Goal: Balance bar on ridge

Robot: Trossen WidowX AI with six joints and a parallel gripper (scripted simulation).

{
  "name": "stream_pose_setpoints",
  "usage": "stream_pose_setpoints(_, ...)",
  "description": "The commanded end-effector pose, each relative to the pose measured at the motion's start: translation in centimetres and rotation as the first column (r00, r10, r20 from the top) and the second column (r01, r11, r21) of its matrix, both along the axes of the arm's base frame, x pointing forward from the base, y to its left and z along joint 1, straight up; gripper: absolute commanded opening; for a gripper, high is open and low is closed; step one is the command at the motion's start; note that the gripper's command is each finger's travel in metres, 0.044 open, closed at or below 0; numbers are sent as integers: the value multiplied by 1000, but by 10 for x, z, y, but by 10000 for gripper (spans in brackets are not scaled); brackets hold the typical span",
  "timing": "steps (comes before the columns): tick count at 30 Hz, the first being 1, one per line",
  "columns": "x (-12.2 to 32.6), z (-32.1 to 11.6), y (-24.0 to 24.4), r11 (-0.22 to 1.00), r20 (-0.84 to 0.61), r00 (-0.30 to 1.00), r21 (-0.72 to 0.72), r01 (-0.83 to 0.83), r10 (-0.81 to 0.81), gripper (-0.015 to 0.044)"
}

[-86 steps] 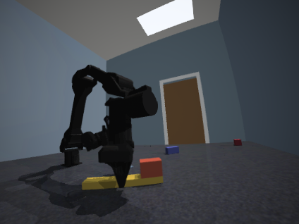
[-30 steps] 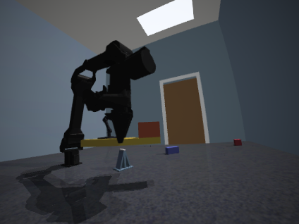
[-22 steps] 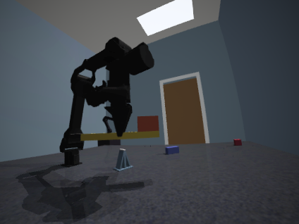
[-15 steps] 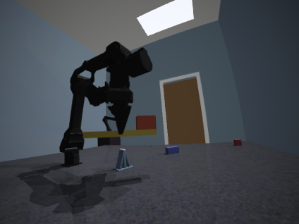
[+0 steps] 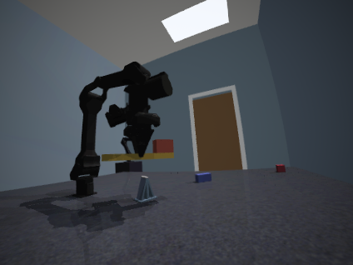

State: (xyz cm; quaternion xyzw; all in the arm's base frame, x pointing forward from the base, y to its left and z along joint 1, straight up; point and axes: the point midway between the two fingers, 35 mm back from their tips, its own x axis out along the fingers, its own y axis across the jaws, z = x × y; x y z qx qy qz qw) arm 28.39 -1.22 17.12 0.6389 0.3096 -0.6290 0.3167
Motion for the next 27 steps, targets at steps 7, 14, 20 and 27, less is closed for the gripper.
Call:
stream_pose_setpoints(7,-32,-4,21,974,4,974,-1,-227,227,0)
stream_pose_setpoints(14,-37,-9,23,964,3,964,-2,-266,266,0)
stream_pose_setpoints(20,-37,-18,24,963,3,963,-2,-269,269,0)
stream_pose_setpoints(27,-36,-29,23,962,3,962,-2,-272,272,0)
